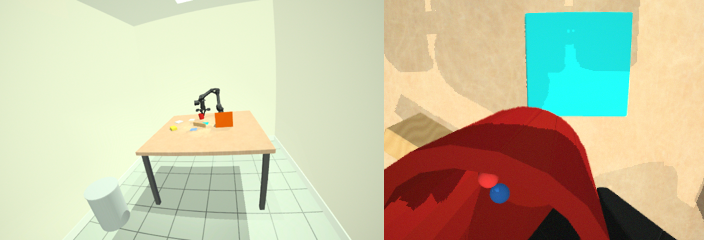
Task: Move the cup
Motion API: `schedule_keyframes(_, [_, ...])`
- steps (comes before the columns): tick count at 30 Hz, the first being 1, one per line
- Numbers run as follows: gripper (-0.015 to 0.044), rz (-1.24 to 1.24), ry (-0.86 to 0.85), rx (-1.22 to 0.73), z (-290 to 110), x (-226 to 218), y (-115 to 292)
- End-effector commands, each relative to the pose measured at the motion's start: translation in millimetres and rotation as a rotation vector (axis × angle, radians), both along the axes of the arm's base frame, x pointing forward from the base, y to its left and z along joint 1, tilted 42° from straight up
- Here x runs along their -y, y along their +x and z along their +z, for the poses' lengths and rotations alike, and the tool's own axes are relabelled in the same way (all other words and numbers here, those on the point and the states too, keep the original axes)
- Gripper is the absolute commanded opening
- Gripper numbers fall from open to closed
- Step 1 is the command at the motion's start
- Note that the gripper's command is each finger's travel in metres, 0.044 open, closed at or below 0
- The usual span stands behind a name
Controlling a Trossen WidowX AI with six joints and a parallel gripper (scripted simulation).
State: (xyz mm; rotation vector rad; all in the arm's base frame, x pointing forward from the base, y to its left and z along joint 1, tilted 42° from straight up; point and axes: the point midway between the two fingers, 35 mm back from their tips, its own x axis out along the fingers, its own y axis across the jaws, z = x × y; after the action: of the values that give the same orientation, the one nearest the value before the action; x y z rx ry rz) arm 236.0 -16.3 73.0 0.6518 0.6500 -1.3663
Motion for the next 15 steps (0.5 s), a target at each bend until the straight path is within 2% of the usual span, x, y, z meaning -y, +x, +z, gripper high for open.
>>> schedule_keyframes(1, [0.0, 0.003, -0.007, -0.008, 3, 6, -5])
schedule_keyframes(15, [0.0, 0.003, -0.008, -0.009, 15, 23, -18])
